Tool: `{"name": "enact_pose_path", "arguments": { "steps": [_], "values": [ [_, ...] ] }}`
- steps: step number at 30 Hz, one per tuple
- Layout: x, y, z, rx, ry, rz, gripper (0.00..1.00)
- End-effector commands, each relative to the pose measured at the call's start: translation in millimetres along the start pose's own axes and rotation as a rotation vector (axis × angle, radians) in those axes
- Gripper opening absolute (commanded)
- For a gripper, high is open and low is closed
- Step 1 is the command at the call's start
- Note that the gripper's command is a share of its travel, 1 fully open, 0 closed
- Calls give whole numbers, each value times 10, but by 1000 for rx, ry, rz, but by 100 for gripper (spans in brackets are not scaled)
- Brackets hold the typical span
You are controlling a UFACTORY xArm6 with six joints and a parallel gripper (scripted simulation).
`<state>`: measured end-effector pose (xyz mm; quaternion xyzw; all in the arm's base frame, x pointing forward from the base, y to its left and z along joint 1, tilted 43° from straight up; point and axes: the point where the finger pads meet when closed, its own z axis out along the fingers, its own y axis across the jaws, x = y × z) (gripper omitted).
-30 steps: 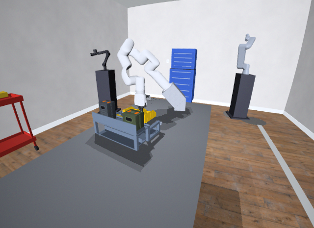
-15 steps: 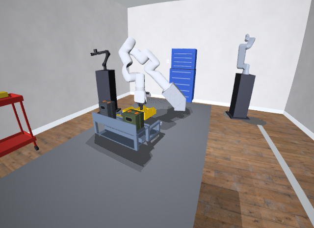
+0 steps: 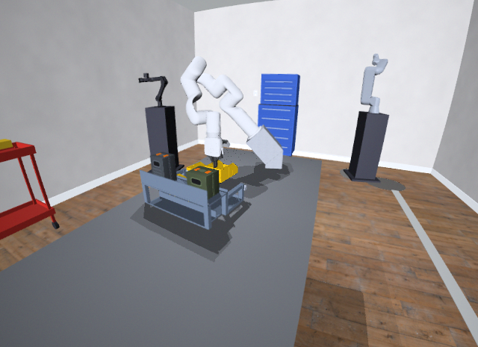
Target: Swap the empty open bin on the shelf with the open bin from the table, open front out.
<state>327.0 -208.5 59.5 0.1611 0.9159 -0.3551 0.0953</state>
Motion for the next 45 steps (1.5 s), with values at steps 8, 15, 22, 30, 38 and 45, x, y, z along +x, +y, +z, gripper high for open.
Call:
{"name": "enact_pose_path", "arguments": {
  "steps": [8,15,22,30,38,45],
  "values": [
    [24,429,6,-1,-2,-1,0],
    [70,1041,22,-1,-2,-2,0],
    [90,1314,30,-1,-2,-2,0],
    [91,1319,30,-1,-2,-2,0],
    [68,1319,30,-1,-2,-2,0],
    [-134,1323,28,-1,-2,-2,0]
  ]
}}
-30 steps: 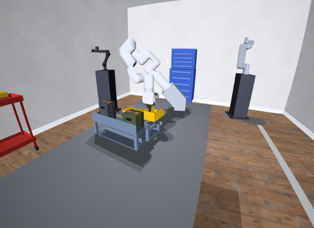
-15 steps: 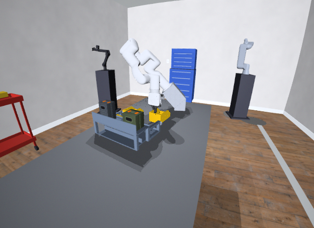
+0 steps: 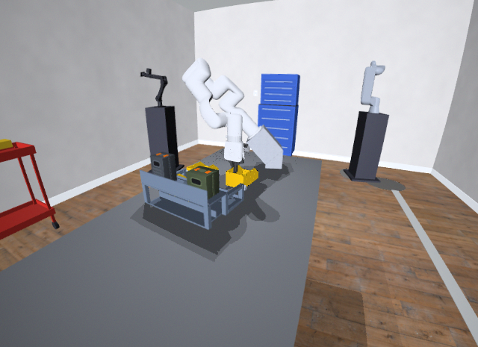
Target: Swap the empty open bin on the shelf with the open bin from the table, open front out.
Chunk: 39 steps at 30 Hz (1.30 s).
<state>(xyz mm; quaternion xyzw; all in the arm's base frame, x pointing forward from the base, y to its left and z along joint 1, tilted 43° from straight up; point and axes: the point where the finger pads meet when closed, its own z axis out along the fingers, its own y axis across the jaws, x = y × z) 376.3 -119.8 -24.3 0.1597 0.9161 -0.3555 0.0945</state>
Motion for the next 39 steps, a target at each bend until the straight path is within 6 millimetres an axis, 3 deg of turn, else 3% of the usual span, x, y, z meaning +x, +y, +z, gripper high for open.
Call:
{"name": "enact_pose_path", "arguments": {
  "steps": [1,6,22,39],
  "values": [
    [-167,7,-9,-2,-2,1,0],
    [-291,9,-10,-2,-2,1,0],
    [-296,9,-14,-1,8,1,0],
    [-379,6,-123,-3,239,1,0]
  ]
}}
